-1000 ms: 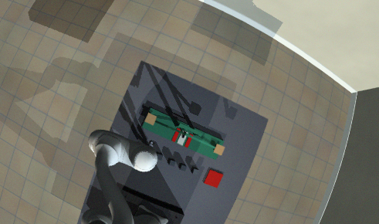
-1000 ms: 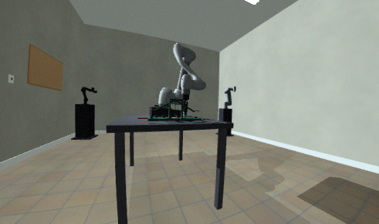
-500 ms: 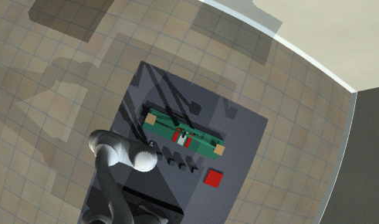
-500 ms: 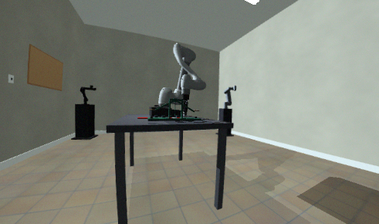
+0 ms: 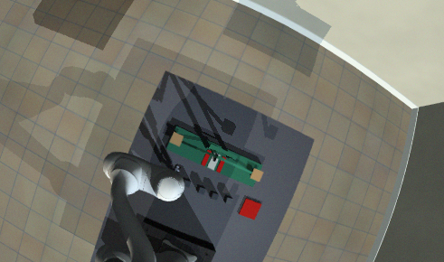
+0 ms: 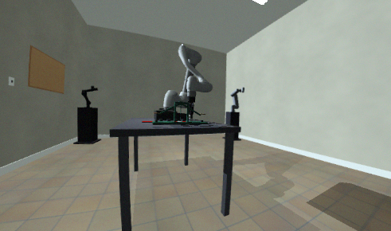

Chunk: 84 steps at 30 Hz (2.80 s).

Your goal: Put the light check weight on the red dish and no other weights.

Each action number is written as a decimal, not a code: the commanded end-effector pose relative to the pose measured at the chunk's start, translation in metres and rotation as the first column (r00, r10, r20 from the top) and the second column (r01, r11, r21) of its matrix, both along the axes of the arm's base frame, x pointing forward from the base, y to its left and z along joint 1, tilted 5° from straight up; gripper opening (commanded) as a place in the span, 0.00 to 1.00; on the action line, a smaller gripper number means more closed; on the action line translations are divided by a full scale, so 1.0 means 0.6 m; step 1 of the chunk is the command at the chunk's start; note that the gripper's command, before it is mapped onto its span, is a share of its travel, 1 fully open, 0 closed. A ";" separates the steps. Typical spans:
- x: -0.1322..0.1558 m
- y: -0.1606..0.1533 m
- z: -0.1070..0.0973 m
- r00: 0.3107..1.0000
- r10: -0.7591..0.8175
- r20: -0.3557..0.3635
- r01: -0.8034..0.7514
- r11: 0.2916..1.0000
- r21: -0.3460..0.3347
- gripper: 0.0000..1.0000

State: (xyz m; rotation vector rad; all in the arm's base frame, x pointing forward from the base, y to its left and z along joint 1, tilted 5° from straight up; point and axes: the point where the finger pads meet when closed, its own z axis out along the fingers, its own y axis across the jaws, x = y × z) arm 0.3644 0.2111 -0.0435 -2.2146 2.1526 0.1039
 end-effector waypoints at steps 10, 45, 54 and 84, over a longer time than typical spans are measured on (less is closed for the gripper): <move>0.001 -0.007 0.080 1.000 0.000 0.000 0.000 1.000 0.000 0.24; -0.007 0.021 0.176 0.995 0.102 0.009 -0.102 0.995 0.001 0.24; -0.016 0.051 0.249 0.995 0.102 0.009 -0.102 0.995 0.001 0.24; 0.262 0.094 0.262 0.995 0.102 0.009 -0.102 0.995 0.001 0.24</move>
